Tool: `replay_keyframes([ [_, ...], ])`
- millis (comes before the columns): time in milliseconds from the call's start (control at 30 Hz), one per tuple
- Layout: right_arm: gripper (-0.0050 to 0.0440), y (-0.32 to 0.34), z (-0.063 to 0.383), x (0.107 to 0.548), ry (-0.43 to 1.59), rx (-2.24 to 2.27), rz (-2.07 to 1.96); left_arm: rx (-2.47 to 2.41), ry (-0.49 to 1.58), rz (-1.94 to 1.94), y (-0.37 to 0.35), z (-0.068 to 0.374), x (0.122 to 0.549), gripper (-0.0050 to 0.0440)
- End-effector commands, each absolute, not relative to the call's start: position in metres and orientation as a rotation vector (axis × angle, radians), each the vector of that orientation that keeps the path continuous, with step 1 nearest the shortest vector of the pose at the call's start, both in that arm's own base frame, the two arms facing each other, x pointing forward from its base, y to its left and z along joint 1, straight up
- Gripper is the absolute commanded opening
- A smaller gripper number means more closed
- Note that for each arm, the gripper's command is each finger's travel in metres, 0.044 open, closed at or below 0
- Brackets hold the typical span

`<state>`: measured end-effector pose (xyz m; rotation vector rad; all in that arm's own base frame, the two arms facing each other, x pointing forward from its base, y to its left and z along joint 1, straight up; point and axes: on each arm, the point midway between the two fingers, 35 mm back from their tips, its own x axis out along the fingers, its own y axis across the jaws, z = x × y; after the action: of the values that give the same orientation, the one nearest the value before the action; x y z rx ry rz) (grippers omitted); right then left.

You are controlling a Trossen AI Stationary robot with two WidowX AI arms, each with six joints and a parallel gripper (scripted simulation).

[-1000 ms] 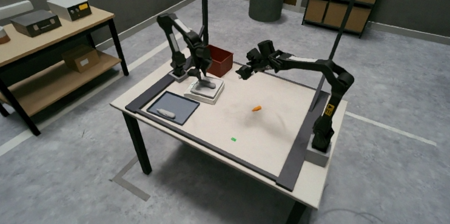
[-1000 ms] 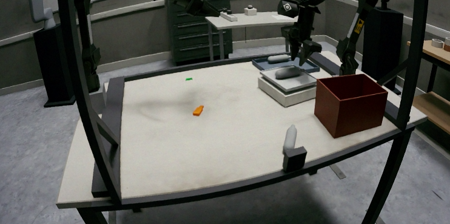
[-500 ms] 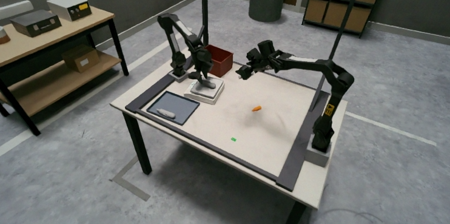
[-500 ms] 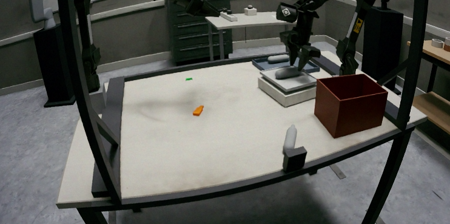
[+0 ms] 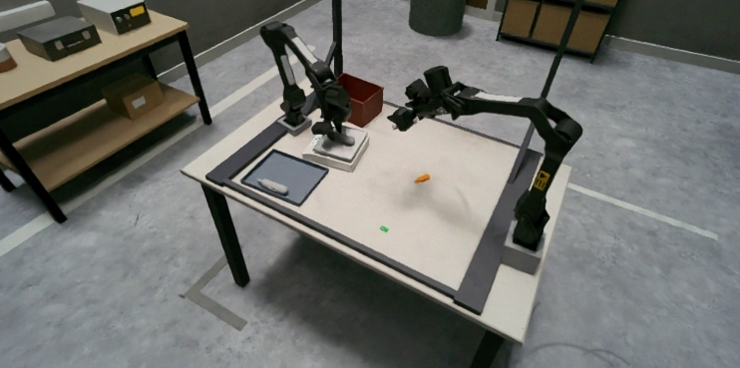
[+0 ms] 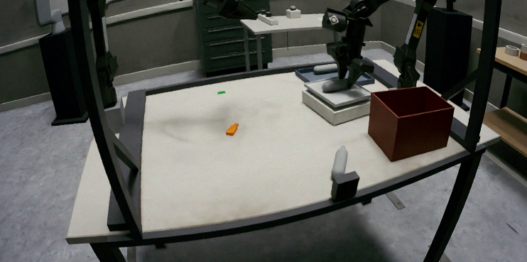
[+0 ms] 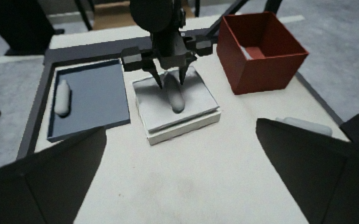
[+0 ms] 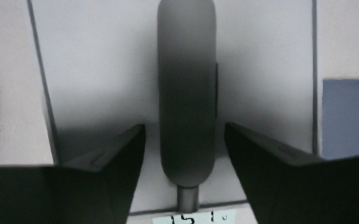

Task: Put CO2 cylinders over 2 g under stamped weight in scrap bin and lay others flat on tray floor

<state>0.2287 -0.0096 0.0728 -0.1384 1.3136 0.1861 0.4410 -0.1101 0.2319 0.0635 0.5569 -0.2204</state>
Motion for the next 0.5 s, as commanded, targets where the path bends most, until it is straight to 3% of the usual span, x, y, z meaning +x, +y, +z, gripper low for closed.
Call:
replay_keyframes([
  [0,0.0192,-0.0105,0.0831,0.2354,1.272,-0.145,0.175,0.058,0.527,-0.219,-0.1097,0.2448,0.4413,0.044],
  [467,0.0125,-0.0101,0.0794,0.2335,1.285,-0.143,0.18,0.058,0.527,-0.219,-0.1097,0.2448,0.4413,0.044],
])
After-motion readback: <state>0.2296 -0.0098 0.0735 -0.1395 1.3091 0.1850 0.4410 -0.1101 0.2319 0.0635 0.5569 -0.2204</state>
